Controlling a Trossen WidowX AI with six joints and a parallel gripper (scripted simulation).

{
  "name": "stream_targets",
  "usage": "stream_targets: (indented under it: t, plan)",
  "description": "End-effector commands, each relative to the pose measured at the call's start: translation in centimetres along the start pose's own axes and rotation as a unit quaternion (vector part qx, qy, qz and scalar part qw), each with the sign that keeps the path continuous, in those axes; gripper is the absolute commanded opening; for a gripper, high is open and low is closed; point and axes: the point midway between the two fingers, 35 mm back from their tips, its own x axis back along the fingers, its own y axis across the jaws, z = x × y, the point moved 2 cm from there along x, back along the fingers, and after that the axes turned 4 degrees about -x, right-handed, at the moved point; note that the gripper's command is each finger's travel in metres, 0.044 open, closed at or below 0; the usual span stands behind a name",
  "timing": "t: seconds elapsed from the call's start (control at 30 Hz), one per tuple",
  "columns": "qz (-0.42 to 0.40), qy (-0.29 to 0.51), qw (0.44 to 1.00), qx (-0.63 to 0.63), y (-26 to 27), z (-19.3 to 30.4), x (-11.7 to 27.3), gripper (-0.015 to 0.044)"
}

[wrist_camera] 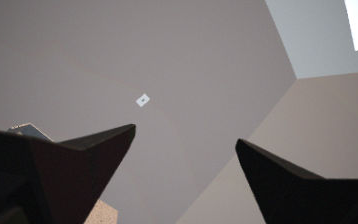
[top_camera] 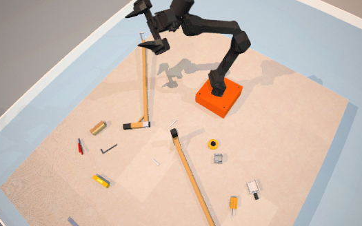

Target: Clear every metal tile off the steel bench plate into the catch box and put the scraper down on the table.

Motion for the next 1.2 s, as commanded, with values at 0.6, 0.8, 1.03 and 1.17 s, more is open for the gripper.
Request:
stream_targets:
  t: [0.6,0.8,1.03,1.17]
  plan:
    - [0.034,0.008,0.988,0.148,-6.0,1.9,1.8,0.044]
    - [0.04,0.013,0.981,0.191,-7.5,2.3,2.6,0.044]
    - [0.045,0.022,0.969,0.241,-9.2,2.6,3.7,0.044]
    - [0.047,0.028,0.961,0.269,-10.2,2.8,4.4,0.044]
